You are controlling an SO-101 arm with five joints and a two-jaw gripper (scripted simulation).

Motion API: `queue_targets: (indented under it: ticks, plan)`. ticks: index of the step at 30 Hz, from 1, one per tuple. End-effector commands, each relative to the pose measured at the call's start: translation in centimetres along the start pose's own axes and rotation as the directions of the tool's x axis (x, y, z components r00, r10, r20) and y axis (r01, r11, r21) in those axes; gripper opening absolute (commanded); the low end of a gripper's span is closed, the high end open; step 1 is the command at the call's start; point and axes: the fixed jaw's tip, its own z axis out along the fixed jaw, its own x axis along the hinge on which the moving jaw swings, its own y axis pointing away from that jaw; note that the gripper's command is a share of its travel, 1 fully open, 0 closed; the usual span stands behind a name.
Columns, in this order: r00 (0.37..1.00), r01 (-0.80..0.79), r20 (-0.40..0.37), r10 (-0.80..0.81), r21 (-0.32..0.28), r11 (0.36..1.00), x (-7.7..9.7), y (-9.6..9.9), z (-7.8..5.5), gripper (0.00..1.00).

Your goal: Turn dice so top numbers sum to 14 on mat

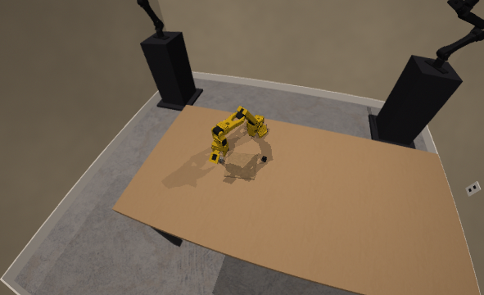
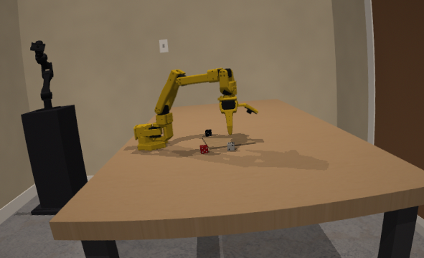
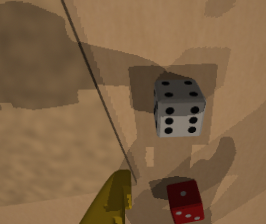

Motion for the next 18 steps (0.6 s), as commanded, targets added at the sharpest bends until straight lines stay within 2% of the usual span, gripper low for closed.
queue_targets:
  ticks: [1,7,18]
  plan:
    - [0.999,-0.001,0.032,0.0,0.011,1.0,-0.3,-0.4,-0.5,0.28]
    - [0.999,-0.001,0.032,0.0,0.011,1.0,-0.3,-0.4,0.0,0.28]
    - [1.0,-0.001,0.032,0.0,0.011,1.0,-0.5,-0.4,2.0,0.28]
